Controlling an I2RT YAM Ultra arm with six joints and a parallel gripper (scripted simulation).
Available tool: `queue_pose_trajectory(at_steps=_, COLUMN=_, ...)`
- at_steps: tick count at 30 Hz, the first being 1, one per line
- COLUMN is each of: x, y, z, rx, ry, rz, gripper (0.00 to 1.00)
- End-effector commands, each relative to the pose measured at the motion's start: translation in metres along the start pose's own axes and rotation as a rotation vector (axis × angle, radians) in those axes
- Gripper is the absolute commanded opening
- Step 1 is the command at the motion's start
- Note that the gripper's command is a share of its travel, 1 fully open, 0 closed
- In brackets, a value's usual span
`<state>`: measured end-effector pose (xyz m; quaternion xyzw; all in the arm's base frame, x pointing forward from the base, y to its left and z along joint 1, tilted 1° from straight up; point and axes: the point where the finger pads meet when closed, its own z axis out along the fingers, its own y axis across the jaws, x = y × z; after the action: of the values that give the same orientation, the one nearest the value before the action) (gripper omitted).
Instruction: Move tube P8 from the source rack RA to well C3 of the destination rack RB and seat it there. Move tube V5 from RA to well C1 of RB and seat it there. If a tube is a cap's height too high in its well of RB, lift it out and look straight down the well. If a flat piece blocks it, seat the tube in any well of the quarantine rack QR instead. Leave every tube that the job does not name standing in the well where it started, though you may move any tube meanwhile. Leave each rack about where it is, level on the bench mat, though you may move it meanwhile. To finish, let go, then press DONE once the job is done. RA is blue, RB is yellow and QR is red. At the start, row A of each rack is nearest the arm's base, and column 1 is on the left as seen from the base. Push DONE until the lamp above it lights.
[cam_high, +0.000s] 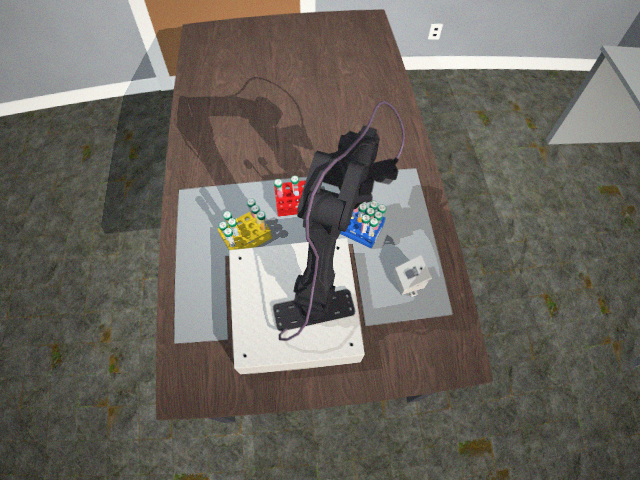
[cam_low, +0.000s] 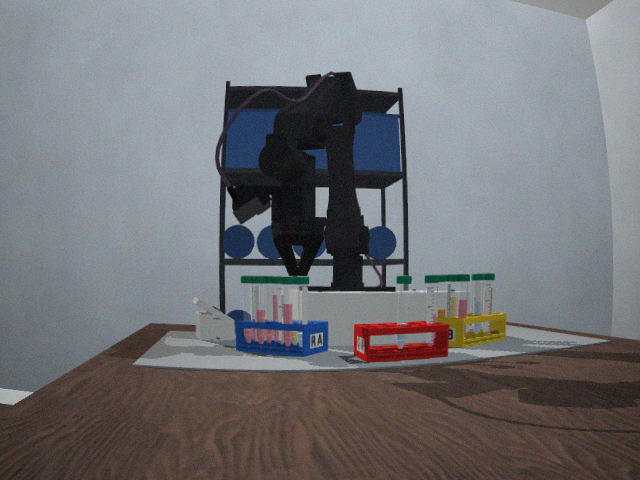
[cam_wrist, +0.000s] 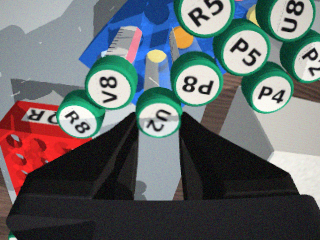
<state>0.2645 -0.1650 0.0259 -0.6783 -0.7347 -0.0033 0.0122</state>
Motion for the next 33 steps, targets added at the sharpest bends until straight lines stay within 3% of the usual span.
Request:
queue_pose_trajectory(at_steps=1, x=-0.002, y=0.002, z=-0.002, rx=-0.008, ry=-0.007, rz=0.001, gripper=0.00)
queue_pose_trajectory(at_steps=11, x=-0.002, y=0.002, z=-0.002, rx=-0.008, ry=-0.007, rz=0.001, gripper=0.00)
queue_pose_trajectory(at_steps=17, x=-0.007, y=0.005, z=-0.018, rx=-0.028, ry=-0.025, rz=0.006, gripper=0.00)
queue_pose_trajectory(at_steps=33, x=-0.008, y=0.003, z=-0.032, rx=-0.027, ry=-0.026, rz=0.006, gripper=0.00)
